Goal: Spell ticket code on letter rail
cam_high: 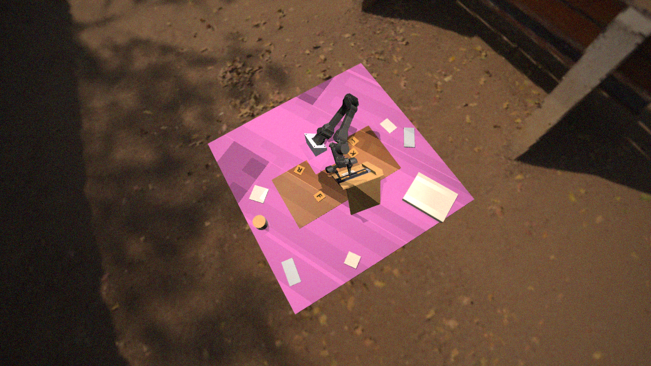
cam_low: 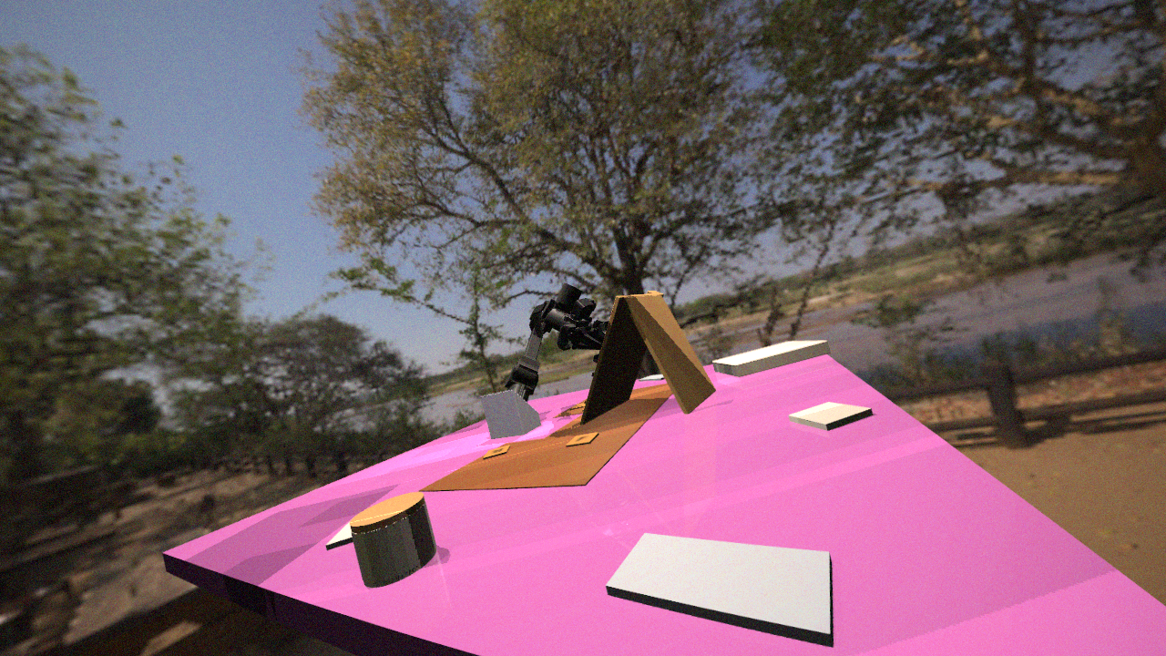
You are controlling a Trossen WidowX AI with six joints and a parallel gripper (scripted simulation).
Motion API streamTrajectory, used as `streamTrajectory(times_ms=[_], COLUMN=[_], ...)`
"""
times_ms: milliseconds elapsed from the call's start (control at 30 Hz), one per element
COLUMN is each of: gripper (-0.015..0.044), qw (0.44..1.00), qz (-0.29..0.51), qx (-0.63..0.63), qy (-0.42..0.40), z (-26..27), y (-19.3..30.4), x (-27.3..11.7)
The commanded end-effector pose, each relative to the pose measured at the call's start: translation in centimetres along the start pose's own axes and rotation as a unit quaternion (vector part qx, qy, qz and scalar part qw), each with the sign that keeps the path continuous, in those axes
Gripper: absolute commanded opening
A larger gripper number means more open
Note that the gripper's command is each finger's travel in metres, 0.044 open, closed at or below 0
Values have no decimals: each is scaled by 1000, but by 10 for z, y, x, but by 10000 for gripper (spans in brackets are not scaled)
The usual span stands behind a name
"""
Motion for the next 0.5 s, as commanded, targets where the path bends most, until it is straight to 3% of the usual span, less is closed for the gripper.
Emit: streamTrajectory(times_ms=[0, 467], gripper=[0, 0], qw=[1000, 1000], qz=[-2, -1], qx=[0, 0], qy=[1, 0], z=[4, 16], y=[-1, 0], x=[-1, -1])
Point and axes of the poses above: the point midway between the two fingers, 35 mm back from their tips, its own x axis out along the fingers, its own z axis across the jaws, y = z × x, the point moved 3 cm from there along -x, back along the fingers, and after that the axes turned 3 degrees about x, right-handed, at the moved point
